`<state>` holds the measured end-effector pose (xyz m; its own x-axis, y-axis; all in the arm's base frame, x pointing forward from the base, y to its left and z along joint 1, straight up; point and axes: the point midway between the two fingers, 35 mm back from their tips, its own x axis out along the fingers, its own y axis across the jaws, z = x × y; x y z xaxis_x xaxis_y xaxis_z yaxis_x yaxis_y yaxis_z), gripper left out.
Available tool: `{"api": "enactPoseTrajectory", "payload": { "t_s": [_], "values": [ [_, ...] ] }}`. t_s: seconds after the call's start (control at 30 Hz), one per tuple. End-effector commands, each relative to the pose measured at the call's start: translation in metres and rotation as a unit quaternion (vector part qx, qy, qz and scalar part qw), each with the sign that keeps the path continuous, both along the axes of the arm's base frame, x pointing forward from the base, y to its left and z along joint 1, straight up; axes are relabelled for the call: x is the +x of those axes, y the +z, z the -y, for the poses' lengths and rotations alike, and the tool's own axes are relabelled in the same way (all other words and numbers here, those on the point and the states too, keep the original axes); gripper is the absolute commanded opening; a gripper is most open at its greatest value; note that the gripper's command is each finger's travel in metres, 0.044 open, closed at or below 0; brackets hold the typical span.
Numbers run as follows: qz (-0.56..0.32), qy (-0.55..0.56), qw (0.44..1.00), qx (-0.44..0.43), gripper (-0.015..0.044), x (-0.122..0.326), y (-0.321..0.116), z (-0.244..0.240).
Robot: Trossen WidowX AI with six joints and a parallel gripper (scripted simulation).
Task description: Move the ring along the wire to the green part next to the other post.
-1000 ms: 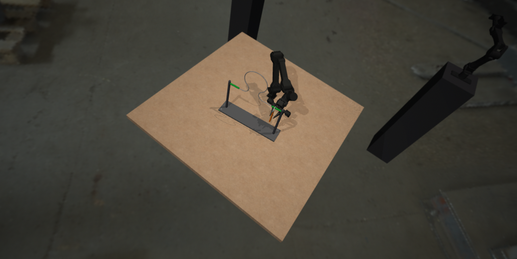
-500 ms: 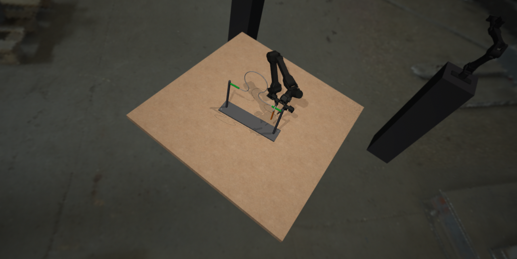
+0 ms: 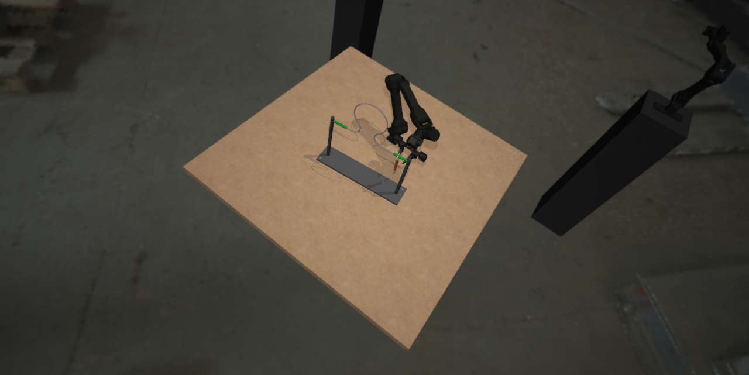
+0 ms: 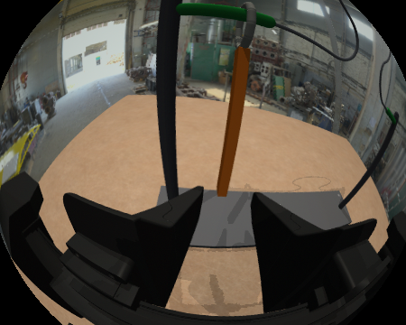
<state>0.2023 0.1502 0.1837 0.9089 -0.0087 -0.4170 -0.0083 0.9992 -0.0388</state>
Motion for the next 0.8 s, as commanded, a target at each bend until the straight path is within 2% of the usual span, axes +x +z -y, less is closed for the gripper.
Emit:
{"api": "enactPoseTrajectory", "payload": {
  "t_s": [0.0,0.27,0.5,0.6,0.63,0.77],
  "values": [
    [0.001,-0.002,1.0,0.002,0.016,0.0,0.001,0.0],
    [0.001,-0.002,1.0,0.002,0.016,0.0,0.001,0.0],
    [-0.004,-0.001,1.0,0.0,0.0344,-0.041,0.017,-0.001],
    [0.0,0.0,1.0,0.0,0.0423,-0.045,0.021,0.0],
    [0.0,0.0,1.0,0.0,0.044,-0.045,0.021,0.0],
    [0.0,0.0,1.0,0.0,0.044,-0.045,0.021,0.0]
  ]
}}
